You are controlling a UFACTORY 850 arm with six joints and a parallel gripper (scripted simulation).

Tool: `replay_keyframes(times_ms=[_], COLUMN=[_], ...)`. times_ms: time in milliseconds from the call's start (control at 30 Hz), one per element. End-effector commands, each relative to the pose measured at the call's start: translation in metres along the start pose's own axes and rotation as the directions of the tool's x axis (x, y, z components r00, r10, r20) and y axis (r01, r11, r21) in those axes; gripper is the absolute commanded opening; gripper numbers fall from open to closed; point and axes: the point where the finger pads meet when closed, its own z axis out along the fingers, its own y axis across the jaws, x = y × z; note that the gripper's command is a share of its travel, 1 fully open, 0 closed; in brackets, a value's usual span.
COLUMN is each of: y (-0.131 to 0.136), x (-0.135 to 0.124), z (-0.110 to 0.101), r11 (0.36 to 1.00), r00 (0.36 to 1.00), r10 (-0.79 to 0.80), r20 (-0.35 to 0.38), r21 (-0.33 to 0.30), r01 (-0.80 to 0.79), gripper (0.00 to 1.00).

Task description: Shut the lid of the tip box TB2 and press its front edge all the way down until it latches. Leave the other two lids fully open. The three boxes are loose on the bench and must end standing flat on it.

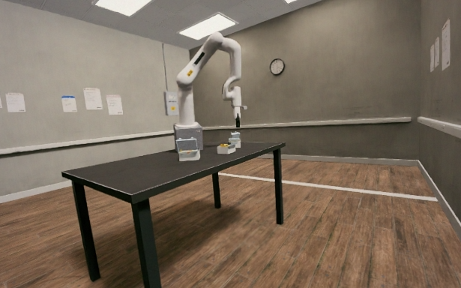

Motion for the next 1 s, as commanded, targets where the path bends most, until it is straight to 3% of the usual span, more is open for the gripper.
replay_keyframes(times_ms=[0, 300, 967], y=[0.000, 0.000, 0.000], x=[0.001, 0.001, 0.001], z=[-0.009, -0.022, -0.022], r11=[1.000, 1.000, 1.000], r00=[1.000, 1.000, 1.000], r10=[0.000, 0.000, 0.000], r20=[0.004, 0.004, 0.004], r21=[-0.001, -0.001, -0.001], r01=[0.000, 0.000, 0.000], gripper=[0.00, 0.00, 0.00])
